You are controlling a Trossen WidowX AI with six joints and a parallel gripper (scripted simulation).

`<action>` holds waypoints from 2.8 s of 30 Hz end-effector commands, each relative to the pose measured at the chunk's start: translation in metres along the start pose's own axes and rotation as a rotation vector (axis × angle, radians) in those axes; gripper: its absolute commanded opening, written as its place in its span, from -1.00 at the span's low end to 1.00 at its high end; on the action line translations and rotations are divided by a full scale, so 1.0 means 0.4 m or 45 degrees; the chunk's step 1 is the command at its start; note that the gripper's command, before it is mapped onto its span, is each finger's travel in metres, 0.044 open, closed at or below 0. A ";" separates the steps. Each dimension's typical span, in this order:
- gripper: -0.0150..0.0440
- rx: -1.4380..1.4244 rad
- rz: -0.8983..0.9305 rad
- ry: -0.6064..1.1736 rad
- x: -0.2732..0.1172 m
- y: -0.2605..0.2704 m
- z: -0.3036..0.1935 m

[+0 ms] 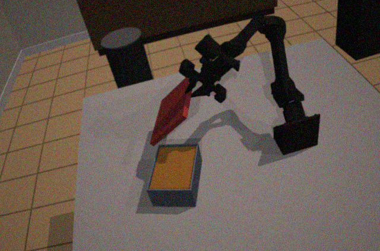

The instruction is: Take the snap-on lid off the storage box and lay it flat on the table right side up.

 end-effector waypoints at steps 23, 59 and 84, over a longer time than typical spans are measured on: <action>-0.49 0.000 0.003 0.009 -0.012 0.020 0.130; -0.49 -0.003 0.003 0.008 -0.026 0.044 0.308; -0.49 -0.004 0.004 0.007 -0.036 0.061 0.424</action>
Point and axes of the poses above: the point midway between the two fingers, 35 mm back from their tips, its own x axis out along the fingers, its own y axis across the jaws, z = x × y, the point moved 5 cm from there along -x, back along the fingers, and after that the axes turned 12 degrees about x, right-handed, at the moved point
